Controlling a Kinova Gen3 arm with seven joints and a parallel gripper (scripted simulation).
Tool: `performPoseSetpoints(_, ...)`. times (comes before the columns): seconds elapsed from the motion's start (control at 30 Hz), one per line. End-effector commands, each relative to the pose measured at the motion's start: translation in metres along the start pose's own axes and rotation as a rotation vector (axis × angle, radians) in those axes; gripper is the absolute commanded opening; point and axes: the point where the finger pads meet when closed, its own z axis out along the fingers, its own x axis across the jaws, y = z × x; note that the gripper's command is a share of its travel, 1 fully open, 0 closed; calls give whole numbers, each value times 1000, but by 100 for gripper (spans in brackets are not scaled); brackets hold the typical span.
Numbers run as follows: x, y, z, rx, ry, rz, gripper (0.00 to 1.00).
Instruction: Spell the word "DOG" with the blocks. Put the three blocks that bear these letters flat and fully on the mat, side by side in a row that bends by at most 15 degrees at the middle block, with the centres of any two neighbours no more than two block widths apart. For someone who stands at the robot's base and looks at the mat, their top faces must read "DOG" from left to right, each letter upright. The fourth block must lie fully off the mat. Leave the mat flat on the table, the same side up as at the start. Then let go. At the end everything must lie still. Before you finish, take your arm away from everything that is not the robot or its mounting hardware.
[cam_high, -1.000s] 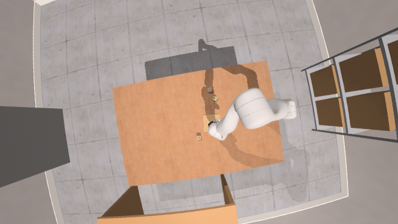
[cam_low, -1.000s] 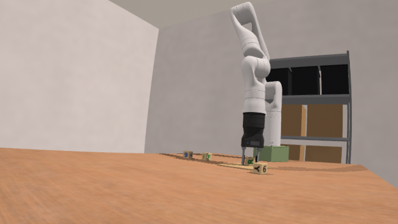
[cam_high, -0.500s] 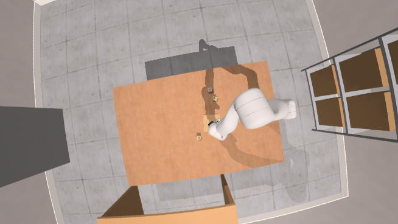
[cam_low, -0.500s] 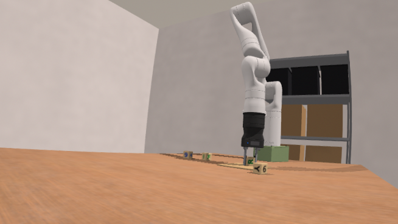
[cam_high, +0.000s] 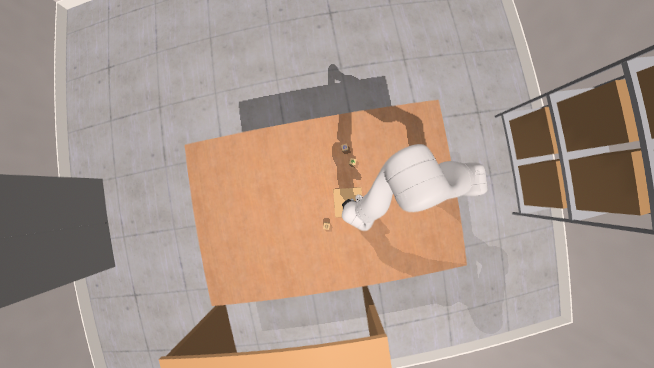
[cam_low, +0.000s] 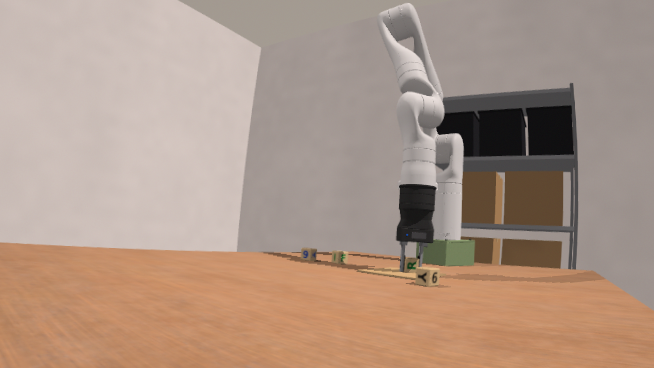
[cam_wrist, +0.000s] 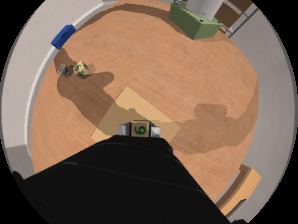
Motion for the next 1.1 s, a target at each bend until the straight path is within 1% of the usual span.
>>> performPoseSetpoints(0.0, 0, 1, -1, -1, -1, 0, 57)
performPoseSetpoints(0.2, 0, 1, -2, -1, -1, 0, 57)
performPoseSetpoints(0.33, 0, 1, -10, -1, -1, 0, 57)
performPoseSetpoints(0.4, 0, 1, -10, -1, -1, 0, 57)
performPoseSetpoints(0.53, 0, 1, -29, -1, -1, 0, 57)
performPoseSetpoints(0.83, 0, 0, -83, -1, -1, 0, 57)
performPoseSetpoints(0.9, 0, 0, -91, -1, -1, 0, 57)
performPoseSetpoints(0.97, 0, 0, -91, -1, -1, 0, 57)
performPoseSetpoints(1.07, 0, 0, -98, -1, -1, 0, 57)
